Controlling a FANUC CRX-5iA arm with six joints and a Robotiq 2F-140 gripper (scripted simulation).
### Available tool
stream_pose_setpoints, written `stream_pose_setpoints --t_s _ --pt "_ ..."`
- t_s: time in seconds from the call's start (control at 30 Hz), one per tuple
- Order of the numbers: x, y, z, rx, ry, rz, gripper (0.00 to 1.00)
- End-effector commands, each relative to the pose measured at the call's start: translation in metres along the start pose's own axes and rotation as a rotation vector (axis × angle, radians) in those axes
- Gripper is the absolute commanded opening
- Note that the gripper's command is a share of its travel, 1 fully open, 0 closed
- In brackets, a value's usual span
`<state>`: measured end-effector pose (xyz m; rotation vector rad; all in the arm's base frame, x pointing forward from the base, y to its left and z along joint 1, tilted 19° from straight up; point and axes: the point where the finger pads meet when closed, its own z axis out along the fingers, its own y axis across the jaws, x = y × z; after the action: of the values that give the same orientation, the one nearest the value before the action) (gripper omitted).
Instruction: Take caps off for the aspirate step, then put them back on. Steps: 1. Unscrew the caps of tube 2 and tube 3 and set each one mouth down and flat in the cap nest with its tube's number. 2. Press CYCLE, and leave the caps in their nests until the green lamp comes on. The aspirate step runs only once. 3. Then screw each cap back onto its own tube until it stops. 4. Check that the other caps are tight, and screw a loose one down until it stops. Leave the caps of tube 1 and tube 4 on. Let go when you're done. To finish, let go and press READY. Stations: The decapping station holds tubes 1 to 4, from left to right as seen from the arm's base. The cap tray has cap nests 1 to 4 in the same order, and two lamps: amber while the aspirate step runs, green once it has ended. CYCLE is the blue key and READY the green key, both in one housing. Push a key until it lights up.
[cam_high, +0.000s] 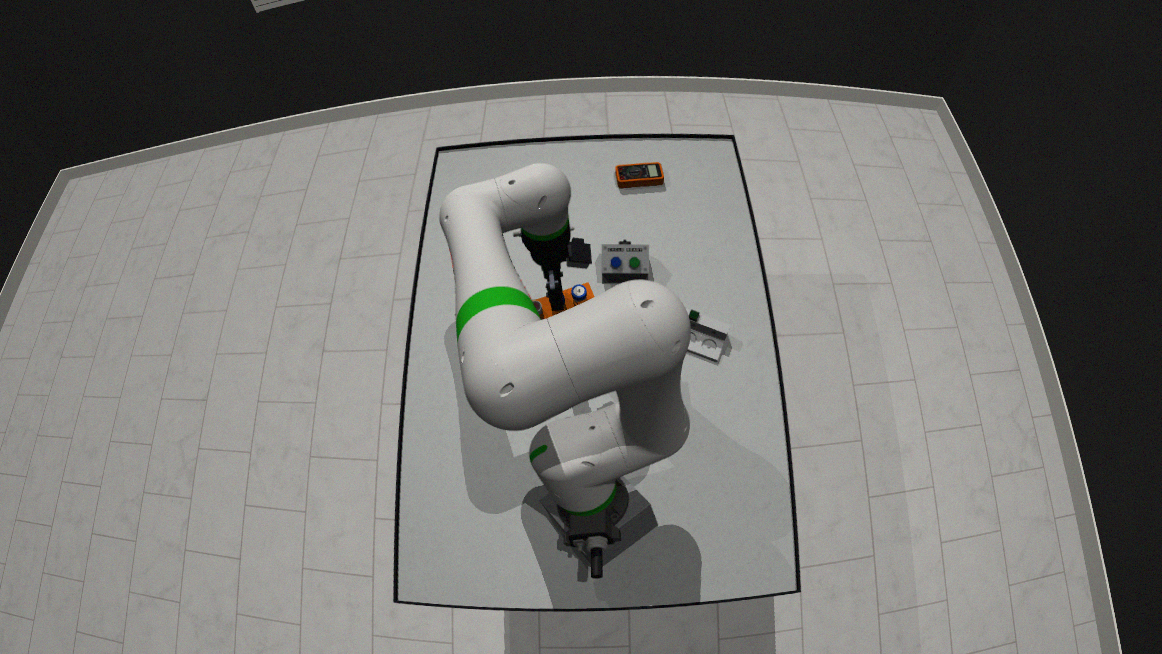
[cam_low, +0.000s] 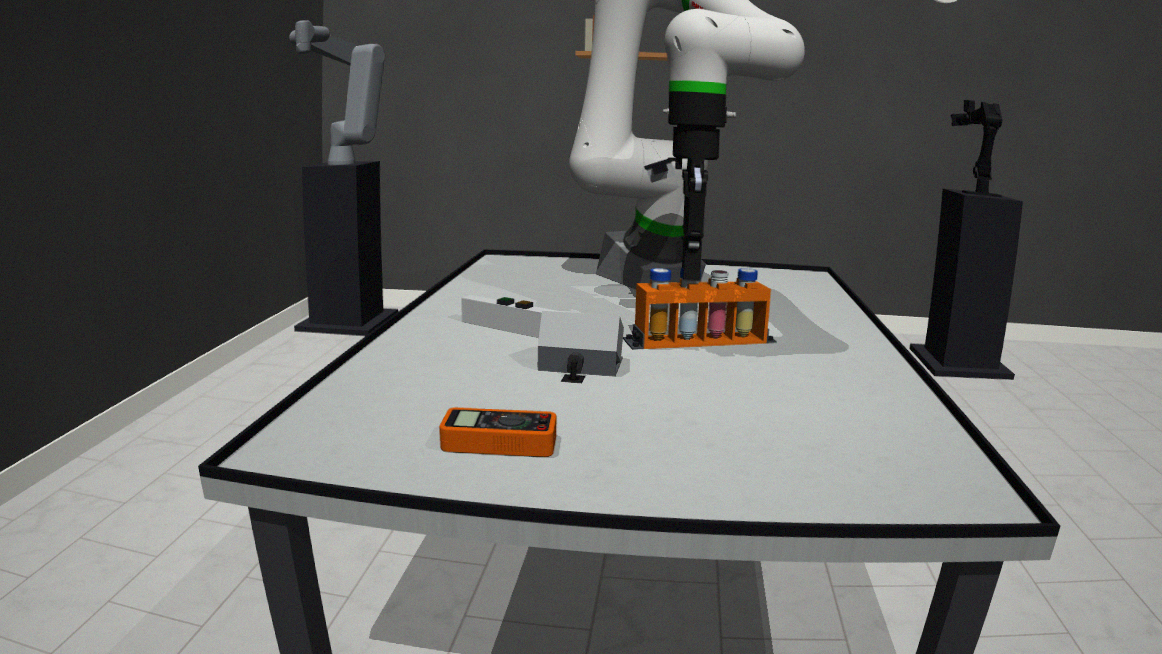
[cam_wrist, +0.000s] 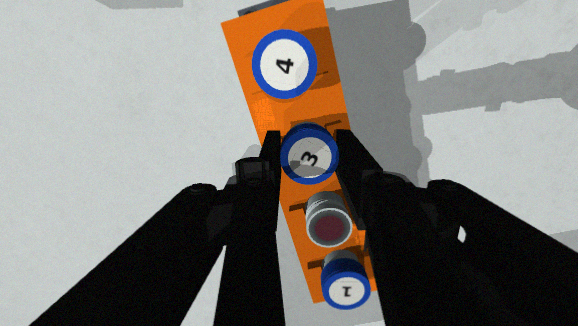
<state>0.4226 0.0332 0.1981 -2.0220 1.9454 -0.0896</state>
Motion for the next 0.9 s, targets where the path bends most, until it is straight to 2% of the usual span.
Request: stream_pose_setpoints --t_s 0.0,0.07,0.13,0.37,0.57,0.6,0.87 --pt "0.0 -0.0005 -0.0008 0.002 0.001 -0.1 0.3" --pt "0.0001 -0.0005 -0.0009 0.002 0.001 -0.2 0.3" --pt "0.0001 -0.0005 -0.0009 0.002 0.001 -0.2 0.3" --pt "0.0001 -0.0005 -0.0011 0.001 0.001 -0.524 0.3" --pt "0.0001 -0.0005 -0.0011 0.001 0.001 -0.524 0.3" --pt "0.0001 -0.0005 -0.0007 0.001 0.001 -0.524 0.41" --pt "0.0001 -0.0006 -0.0007 0.002 0.001 -0.524 0.41"
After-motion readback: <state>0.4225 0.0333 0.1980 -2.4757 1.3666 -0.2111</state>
